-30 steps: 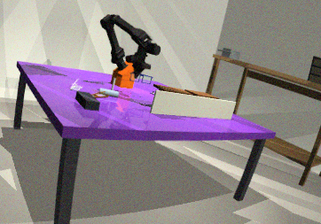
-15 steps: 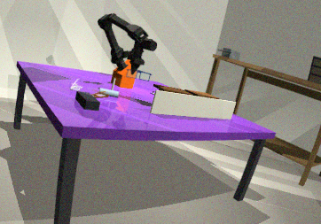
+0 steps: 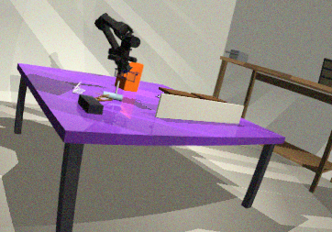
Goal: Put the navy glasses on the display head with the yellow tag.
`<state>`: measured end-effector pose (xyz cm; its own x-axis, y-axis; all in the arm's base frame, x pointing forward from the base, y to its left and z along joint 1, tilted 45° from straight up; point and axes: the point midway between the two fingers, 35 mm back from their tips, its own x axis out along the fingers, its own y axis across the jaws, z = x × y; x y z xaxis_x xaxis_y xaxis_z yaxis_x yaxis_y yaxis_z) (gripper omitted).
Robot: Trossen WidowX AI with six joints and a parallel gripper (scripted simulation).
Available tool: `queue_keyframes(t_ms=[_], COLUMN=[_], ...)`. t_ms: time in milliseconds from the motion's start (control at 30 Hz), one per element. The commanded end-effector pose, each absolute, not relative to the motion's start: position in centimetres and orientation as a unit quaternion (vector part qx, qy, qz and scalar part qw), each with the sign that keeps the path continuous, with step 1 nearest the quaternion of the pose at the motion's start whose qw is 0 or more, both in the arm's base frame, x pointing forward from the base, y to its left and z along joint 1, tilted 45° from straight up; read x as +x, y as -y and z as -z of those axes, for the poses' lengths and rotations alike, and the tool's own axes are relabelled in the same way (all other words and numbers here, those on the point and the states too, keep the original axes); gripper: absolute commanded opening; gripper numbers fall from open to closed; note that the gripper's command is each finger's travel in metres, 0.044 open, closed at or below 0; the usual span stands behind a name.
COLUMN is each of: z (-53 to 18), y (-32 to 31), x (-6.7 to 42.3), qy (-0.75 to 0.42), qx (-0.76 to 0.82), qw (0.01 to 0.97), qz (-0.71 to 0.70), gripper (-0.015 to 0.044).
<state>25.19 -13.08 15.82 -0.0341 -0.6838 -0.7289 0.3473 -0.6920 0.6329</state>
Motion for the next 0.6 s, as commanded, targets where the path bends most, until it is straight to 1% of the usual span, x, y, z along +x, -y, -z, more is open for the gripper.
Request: queue_keyframes(t_ms=[0, 167, 567], z=[-18.0, -19.9, -19.1], y=[14.9, 16.5, 17.4], x=[23.7, 22.0, 22.0], qy=[0.234, 0.321, 0.324], qx=[0.631, 0.659, 0.660], qw=[0.294, 0.219, 0.216], qz=[0.679, 0.644, 0.643], gripper=[0.0000, 0.0000, 0.0000])
